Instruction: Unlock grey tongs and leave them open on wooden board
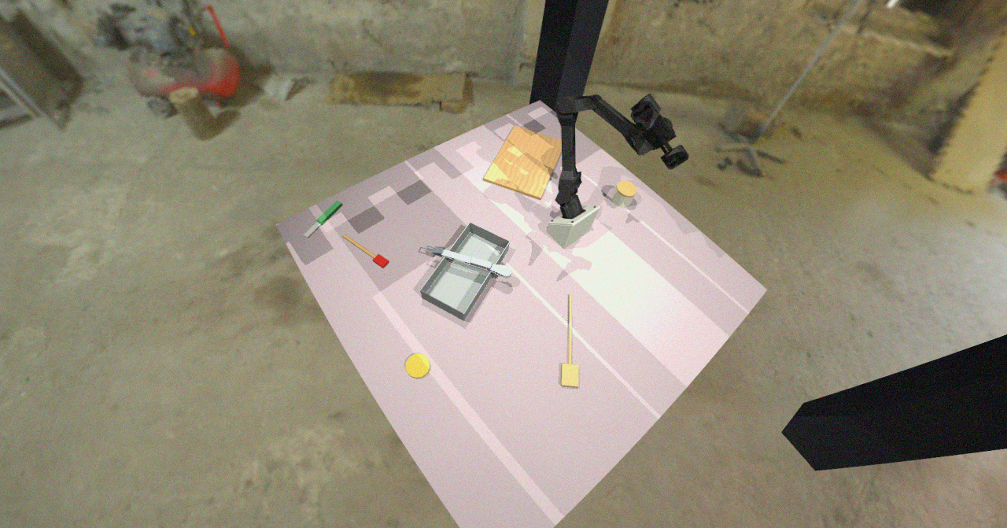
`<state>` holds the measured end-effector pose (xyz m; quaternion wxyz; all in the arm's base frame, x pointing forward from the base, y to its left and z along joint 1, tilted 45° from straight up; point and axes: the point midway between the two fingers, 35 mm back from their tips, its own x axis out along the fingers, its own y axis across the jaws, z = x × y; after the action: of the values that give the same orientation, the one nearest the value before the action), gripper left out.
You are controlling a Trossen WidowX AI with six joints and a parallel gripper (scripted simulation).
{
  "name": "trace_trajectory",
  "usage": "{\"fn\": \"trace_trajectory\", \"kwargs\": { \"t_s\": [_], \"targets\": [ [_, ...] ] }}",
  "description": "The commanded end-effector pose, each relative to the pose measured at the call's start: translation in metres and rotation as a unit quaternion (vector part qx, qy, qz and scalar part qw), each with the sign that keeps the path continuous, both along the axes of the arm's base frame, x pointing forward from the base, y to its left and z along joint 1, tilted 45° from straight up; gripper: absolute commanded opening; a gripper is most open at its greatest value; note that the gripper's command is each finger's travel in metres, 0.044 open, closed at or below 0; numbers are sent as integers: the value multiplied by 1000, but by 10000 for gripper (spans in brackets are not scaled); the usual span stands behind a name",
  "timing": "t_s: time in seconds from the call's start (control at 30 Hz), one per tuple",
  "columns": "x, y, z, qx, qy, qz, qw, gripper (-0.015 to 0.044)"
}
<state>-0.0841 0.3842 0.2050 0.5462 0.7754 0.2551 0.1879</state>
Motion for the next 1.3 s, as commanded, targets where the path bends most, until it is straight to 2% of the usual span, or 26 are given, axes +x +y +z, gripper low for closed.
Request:
{"fn": "trace_trajectory", "kwargs": {
  "t_s": [0.0,0.13,0.17,0.23,0.4,0.5,0.6,0.8,1.0,1.27],
  "targets": [
    [2,1,0,-3,-3,0,1000,374],
    [22,15,4,-32,-39,1,999,269],
    [33,19,6,-49,-54,-5,997,260],
    [42,28,5,-93,-94,1,991,260],
    [57,37,6,-128,-126,12,984,260],
    [87,45,5,-150,-139,0,979,260],
    [98,49,4,-162,-148,18,975,260],
    [179,46,-3,-258,-172,-33,950,260],
    [269,20,-11,-358,-170,-88,914,260],
    [386,-61,-29,-525,-128,-141,830,260]
  ]
}}
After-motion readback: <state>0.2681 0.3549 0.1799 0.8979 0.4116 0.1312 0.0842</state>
